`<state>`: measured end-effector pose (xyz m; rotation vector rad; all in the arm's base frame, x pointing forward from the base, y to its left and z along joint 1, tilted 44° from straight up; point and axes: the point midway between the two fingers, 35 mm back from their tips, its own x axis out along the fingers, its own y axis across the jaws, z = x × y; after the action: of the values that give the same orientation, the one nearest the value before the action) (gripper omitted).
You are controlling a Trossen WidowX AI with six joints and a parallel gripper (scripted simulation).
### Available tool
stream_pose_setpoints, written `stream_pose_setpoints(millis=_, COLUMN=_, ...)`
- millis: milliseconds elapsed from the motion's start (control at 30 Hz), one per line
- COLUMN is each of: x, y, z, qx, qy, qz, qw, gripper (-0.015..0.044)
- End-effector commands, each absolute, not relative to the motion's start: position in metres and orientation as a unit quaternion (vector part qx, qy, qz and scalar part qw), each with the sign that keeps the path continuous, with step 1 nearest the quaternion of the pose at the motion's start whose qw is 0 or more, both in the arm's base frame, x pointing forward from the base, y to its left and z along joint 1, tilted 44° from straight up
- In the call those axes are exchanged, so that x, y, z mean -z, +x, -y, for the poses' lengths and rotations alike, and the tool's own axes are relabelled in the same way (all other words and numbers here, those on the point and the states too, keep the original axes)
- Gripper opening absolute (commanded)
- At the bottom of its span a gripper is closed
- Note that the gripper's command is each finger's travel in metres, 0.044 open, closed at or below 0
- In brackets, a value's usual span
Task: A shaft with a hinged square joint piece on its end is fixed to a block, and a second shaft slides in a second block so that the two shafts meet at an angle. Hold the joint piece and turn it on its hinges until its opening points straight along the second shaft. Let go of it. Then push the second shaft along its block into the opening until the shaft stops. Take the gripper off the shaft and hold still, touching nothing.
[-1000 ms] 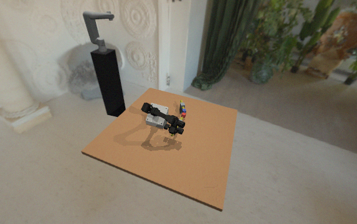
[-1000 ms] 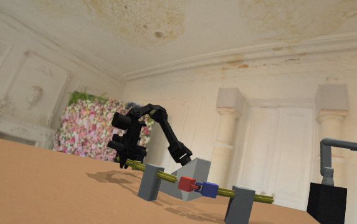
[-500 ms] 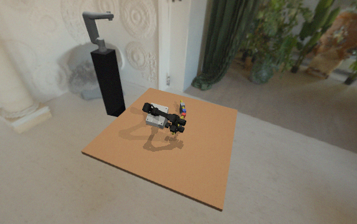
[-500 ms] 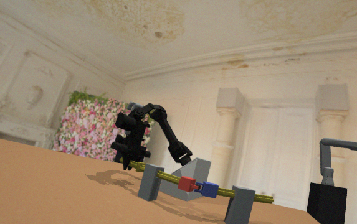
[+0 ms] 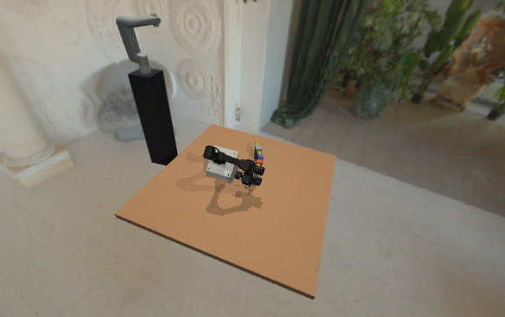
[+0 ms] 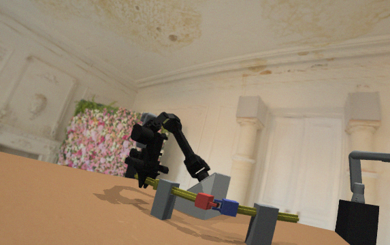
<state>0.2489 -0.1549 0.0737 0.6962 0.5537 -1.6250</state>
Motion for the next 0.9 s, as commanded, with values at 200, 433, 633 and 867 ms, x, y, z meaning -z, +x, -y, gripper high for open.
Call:
stream_pose_setpoints(millis=200, x=-0.0616, y=0.2511, z=0.1437, qx=0.7, qy=0.302, qz=-0.242, qw=0.6, gripper=0.0)
stream_pose_setpoints(millis=433, x=-0.0638, y=0.2508, z=0.1452, qx=0.701, qy=0.301, qz=-0.239, qw=0.601, gripper=0.0)
stream_pose_setpoints(millis=633, x=-0.0638, y=0.2508, z=0.1452, qx=0.701, qy=0.301, qz=-0.239, qw=0.601, gripper=0.0)
stream_pose_setpoints(millis=867, x=-0.0638, y=0.2508, z=0.1452, qx=0.701, qy=0.301, qz=-0.239, qw=0.601, gripper=0.0067)
